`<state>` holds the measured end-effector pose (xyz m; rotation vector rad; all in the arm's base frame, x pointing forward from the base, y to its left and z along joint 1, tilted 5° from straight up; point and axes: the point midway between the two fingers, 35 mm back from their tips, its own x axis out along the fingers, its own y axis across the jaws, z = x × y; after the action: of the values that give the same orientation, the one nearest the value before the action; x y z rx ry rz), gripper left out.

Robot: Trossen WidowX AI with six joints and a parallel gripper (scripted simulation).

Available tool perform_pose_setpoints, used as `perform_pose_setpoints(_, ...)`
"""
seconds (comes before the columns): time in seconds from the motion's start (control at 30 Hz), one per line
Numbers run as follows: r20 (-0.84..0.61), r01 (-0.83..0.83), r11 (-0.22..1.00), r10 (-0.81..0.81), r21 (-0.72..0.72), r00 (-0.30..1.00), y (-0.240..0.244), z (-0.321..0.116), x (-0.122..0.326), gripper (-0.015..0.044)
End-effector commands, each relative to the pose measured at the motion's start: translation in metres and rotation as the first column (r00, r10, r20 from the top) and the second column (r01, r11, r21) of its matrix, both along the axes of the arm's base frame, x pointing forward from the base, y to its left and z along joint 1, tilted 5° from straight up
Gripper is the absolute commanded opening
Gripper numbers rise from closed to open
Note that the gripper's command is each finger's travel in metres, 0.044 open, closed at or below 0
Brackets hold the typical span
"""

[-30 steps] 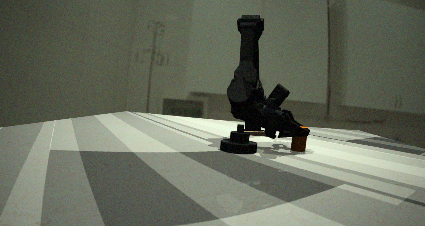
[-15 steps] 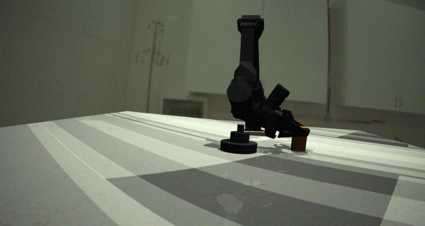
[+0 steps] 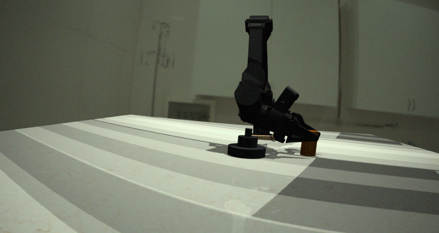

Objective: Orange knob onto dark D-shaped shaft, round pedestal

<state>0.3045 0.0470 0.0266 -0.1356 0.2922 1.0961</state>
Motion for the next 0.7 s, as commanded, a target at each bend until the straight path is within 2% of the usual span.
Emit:
perform_pose_setpoints(0.0, 0.0, 0.0, 1.0, 0.0, 0.002, 1.0, 0.0, 0.018, 0.004, 0.044)
perform_pose_setpoints(0.17, 0.004, 0.0, 1.0, 0.0, -0.001, 1.0, 0.003, 0.077, 0.006, 0.044)
perform_pose_setpoints(0.37, -0.005, 0.001, 1.0, -0.001, -0.009, 1.0, 0.003, 0.079, 0.006, 0.044)
perform_pose_setpoints(0.53, -0.224, -0.019, 0.969, -0.038, -0.246, 0.974, 0.014, 0.067, 0.026, 0.044)
perform_pose_setpoints(0.67, -0.373, -0.097, 0.873, -0.102, -0.479, 0.922, 0.02, 0.065, 0.029, 0.044)
